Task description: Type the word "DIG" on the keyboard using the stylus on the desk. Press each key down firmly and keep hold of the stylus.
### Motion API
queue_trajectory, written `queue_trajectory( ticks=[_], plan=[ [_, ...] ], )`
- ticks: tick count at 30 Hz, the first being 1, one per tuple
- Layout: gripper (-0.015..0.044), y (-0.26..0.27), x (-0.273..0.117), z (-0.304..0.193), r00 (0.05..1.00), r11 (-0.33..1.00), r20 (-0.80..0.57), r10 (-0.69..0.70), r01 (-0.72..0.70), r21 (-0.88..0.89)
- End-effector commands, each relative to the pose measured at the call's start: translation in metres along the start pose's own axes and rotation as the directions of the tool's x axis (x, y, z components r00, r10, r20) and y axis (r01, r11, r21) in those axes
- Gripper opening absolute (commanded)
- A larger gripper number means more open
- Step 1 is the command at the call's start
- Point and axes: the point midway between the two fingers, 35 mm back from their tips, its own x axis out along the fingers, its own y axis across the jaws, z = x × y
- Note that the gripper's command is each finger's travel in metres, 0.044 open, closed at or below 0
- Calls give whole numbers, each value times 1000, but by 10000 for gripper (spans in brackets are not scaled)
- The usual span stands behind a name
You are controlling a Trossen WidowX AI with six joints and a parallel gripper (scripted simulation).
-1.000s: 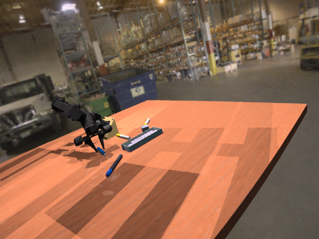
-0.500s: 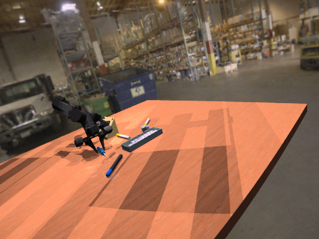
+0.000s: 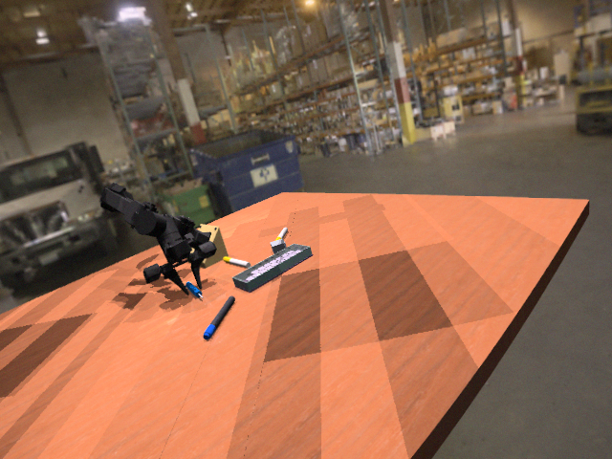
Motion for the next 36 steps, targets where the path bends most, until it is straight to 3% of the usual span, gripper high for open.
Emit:
queue_trajectory(
  ticks=[1, 4, 9, 12, 36],
  plan=[
    [150, 2, 1, -2, 1000, 1000, -3, 6, -6, -10],
    [150, 2, 1, -2, 1000, 1000, -3, 6, -6, -10],
    [19, 0, 0, 0, 1000, 1000, 0, 0, 0, 0],
    [0, 0, 0, 0, 1000, 1000, 0, 0, 0, 0],
    [0, 3, -29, 18, 1000, 1000, -11, 16, -16, 7]
  ],
)
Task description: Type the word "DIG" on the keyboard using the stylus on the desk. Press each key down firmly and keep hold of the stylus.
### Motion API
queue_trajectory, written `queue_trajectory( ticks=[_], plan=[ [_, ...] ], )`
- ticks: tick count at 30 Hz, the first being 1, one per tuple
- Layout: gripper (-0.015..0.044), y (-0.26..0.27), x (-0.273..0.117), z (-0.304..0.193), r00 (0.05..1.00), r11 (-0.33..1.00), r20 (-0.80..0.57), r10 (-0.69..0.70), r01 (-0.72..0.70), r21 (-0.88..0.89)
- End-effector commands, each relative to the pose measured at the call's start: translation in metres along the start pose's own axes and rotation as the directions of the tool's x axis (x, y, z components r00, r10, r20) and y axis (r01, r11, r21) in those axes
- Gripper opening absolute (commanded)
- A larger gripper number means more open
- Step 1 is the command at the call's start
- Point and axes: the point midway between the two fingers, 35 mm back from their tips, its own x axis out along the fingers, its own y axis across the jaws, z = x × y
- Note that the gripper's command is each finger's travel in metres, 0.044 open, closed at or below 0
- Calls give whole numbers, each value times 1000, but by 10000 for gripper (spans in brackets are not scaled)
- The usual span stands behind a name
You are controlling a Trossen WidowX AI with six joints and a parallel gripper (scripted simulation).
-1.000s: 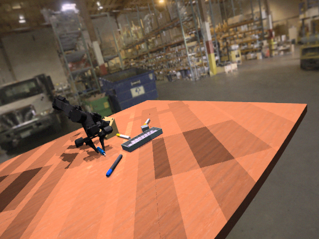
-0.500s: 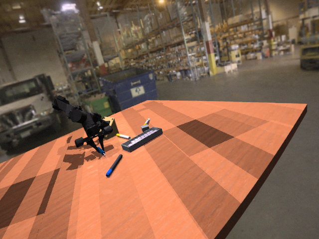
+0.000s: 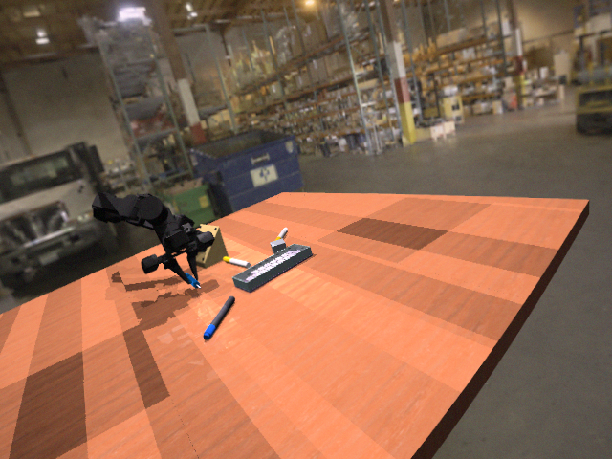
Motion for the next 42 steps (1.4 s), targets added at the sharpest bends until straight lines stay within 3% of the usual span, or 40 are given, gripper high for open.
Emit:
queue_trajectory(
  ticks=[1, 14, 42],
  plan=[
    [0, -2, -10, 7, 1000, 1000, 3, -6, 6, 6],
    [0, -1, -19, 12, 1000, 1000, 7, 0, 0, 2],
    [0, 30, -27, 63, 914, 919, -251, 319, -233, 319]
  ],
)
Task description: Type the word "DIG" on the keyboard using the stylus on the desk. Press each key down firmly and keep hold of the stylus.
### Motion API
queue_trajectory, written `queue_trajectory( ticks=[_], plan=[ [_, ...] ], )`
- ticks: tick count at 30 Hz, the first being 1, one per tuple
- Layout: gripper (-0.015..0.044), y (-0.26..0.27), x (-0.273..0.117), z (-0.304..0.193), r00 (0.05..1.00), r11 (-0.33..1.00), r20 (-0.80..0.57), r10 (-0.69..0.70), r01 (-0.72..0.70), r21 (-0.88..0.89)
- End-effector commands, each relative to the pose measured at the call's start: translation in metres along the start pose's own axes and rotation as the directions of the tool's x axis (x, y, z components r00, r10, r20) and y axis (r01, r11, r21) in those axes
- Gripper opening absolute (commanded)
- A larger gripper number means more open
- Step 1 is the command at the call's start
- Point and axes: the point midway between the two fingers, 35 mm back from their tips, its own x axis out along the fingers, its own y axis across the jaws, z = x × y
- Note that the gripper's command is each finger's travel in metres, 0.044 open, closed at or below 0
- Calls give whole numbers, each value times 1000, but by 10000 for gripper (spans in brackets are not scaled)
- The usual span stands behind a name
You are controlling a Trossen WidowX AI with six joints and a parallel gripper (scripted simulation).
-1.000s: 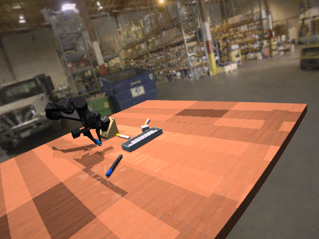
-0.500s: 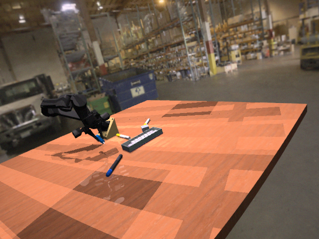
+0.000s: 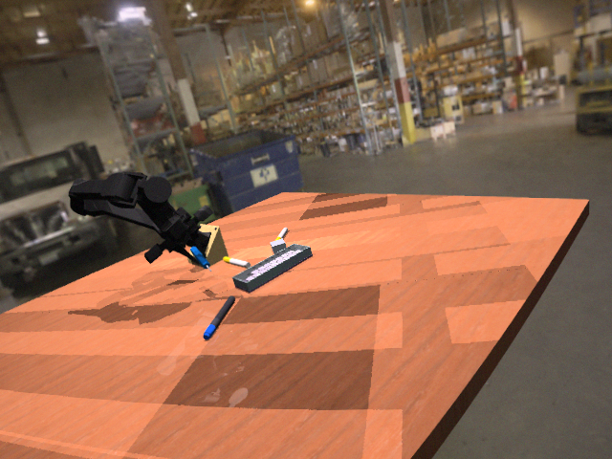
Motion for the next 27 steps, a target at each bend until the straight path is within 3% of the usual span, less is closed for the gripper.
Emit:
queue_trajectory(
  ticks=[1, 14, 27],
  plan=[
    [0, 8, -1, 8, 998, 998, -59, 38, -35, 60],
    [0, 34, 1, 24, 960, 968, -242, 139, -80, 239],
    [0, 63, 7, 39, 878, 907, -421, 228, -34, 420]
  ],
)
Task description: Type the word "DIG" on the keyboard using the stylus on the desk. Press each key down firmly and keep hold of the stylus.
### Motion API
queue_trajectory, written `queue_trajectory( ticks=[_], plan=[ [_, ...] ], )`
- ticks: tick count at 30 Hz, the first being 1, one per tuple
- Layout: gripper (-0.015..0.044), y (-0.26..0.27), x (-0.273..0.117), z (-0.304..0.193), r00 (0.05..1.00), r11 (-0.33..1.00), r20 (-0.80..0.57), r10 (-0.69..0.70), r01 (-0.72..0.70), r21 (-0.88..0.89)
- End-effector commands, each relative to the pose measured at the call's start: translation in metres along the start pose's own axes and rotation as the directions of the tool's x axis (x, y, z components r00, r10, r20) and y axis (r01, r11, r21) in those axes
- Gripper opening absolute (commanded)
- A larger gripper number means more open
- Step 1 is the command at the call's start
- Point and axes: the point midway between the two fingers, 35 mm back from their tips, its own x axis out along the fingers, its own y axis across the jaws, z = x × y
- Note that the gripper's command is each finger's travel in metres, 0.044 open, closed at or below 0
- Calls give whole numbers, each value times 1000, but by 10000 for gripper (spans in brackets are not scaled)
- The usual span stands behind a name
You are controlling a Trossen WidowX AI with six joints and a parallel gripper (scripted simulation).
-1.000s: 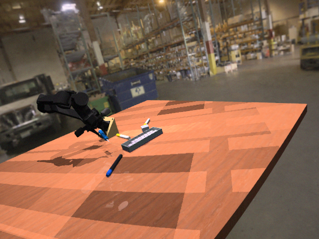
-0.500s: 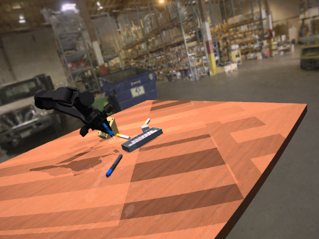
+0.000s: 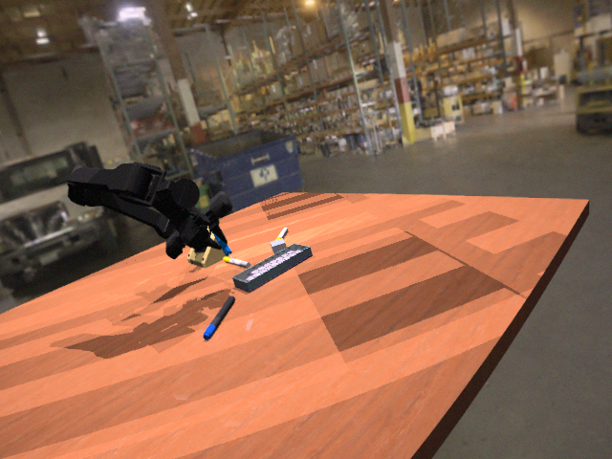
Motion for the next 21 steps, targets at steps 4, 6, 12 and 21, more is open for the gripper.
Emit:
queue_trajectory(
  ticks=[4, 6, 12, 21],
  plan=[
    [0, 19, 4, 5, 992, 992, -124, 15, 1, 124],
    [0, 24, 5, 6, 987, 988, -157, 18, 7, 157],
    [0, 38, 10, 8, 966, 967, -256, 29, 38, 254],
    [0, 59, 20, 11, 916, 914, -399, 48, 121, 388]
  ],
)
